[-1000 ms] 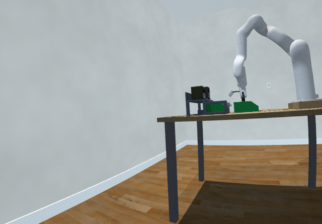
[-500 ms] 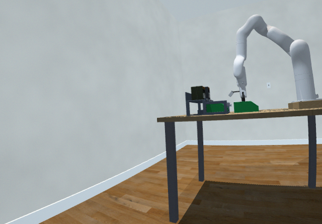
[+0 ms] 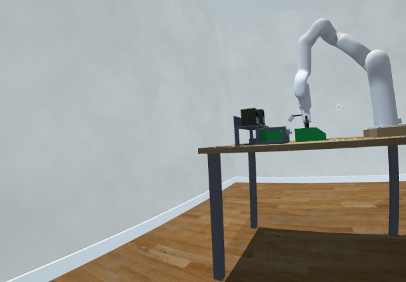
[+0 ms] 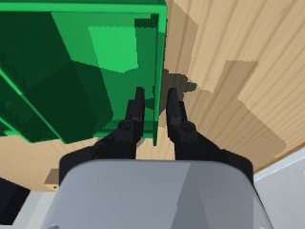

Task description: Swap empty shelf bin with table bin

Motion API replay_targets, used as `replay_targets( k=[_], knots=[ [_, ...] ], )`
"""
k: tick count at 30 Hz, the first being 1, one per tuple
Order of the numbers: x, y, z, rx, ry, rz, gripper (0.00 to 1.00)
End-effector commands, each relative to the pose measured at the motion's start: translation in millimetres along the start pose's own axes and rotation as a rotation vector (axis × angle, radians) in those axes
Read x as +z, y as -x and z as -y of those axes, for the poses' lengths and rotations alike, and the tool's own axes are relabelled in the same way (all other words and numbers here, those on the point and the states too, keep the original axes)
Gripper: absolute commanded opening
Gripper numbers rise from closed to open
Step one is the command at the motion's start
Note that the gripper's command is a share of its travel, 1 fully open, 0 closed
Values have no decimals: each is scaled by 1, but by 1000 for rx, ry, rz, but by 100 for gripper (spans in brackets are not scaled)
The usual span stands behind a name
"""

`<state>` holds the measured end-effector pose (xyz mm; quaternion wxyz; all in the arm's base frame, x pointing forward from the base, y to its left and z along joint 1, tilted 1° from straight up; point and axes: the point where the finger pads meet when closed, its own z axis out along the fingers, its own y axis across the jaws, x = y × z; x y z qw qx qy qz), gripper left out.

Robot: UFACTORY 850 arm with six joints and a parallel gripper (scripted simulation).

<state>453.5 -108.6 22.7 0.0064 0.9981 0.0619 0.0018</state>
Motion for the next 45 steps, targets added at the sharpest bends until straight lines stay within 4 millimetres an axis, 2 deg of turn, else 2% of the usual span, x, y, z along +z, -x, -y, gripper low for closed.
replay_targets(
  k=[1,25,45],
  knots=[
    [-1,-1,0,0,1,-2,26],
    [-3,-1,0,0,1,-2,26],
    [-18,-1,0,0,1,-2,26]
  ],
)
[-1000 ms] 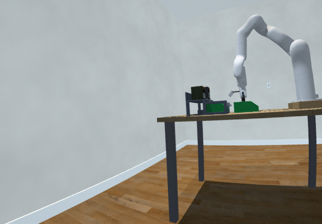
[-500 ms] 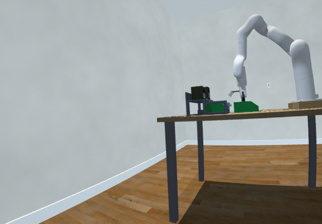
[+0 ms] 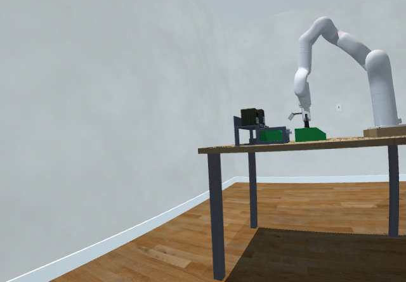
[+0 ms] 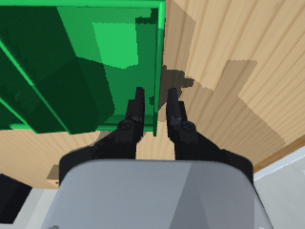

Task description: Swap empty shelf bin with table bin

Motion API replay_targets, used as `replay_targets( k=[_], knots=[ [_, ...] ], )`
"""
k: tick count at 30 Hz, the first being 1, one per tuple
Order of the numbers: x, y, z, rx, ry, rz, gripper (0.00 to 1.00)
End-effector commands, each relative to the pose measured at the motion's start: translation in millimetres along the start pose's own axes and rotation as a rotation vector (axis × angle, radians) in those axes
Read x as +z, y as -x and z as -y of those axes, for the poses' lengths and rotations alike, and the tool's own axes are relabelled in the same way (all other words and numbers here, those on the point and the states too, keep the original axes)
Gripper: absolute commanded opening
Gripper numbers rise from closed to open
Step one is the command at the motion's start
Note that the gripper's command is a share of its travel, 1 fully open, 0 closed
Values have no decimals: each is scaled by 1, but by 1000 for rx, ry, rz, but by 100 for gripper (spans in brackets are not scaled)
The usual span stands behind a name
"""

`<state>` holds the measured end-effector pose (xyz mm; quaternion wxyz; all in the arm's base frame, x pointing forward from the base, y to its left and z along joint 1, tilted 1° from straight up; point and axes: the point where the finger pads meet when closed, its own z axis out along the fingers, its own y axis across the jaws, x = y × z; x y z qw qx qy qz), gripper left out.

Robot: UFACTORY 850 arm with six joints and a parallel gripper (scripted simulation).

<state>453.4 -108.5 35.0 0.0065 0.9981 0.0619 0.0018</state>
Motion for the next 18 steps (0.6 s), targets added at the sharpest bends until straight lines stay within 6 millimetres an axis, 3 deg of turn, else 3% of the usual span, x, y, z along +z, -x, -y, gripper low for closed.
replay_targets(
  k=[1,18],
  knots=[
    [-7,-1,0,0,0,-2,26],
    [-32,-1,0,0,0,-2,26]
  ],
)
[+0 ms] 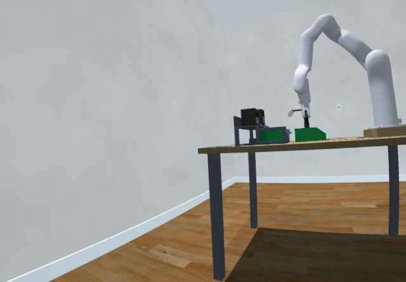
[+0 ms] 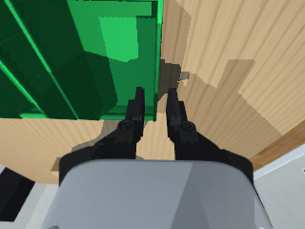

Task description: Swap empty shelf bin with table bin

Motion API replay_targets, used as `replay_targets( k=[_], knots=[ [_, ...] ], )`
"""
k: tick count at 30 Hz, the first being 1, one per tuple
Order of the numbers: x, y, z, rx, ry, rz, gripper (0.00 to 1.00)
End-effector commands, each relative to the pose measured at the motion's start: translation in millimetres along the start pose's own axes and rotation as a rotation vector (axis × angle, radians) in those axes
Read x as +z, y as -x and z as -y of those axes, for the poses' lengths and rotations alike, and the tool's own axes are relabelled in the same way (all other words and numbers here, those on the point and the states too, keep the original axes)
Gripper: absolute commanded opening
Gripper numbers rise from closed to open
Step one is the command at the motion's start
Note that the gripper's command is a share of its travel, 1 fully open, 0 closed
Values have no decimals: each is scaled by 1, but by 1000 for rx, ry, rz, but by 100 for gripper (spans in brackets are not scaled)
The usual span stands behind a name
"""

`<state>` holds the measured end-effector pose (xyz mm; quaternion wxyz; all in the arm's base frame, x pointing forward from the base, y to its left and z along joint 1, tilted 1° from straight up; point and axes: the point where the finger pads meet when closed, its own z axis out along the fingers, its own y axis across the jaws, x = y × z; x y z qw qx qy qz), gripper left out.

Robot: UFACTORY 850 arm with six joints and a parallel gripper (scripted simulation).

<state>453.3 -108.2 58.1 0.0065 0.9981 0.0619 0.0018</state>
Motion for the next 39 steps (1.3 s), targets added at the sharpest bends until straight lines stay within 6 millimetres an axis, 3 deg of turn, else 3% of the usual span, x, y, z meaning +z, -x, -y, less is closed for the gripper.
replay_targets(
  k=[1,39],
  knots=[
    [-11,-1,0,0,0,-2,26],
    [-59,-1,0,0,0,-2,26]
  ],
)
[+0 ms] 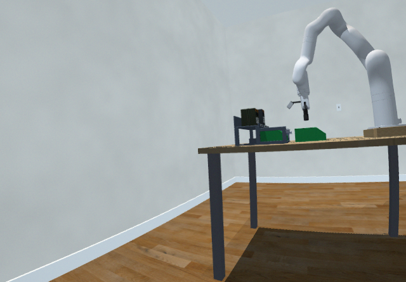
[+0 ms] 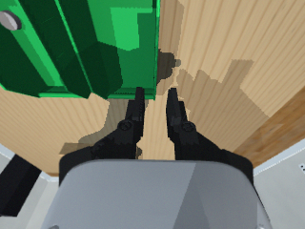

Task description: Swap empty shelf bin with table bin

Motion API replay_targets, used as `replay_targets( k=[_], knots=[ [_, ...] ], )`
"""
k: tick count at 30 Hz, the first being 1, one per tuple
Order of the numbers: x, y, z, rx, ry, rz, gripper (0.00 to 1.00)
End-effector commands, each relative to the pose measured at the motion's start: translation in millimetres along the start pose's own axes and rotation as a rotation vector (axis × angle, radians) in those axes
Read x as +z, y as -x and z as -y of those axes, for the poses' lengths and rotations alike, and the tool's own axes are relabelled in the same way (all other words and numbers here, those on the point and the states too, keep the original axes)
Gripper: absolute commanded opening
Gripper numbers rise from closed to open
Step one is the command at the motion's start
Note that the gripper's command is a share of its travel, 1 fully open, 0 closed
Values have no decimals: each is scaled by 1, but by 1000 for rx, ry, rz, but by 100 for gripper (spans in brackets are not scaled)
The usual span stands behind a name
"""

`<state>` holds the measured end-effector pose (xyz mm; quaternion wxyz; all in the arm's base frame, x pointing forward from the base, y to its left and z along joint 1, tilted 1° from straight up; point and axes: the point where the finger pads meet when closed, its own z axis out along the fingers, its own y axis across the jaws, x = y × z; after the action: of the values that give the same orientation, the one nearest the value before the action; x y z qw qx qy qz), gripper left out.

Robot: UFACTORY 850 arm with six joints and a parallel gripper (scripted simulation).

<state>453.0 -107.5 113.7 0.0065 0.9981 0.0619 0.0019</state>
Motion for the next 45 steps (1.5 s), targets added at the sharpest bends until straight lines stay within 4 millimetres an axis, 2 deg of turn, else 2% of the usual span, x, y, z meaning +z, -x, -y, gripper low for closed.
replay_targets(
  k=[1,22,23,45],
  knots=[
    [-4,-1,0,0,0,-1,26],
    [-10,-1,0,0,0,-1,26],
    [-10,-1,0,0,0,-1,0],
    [-10,-1,0,-3,0,-1,0]
  ],
)
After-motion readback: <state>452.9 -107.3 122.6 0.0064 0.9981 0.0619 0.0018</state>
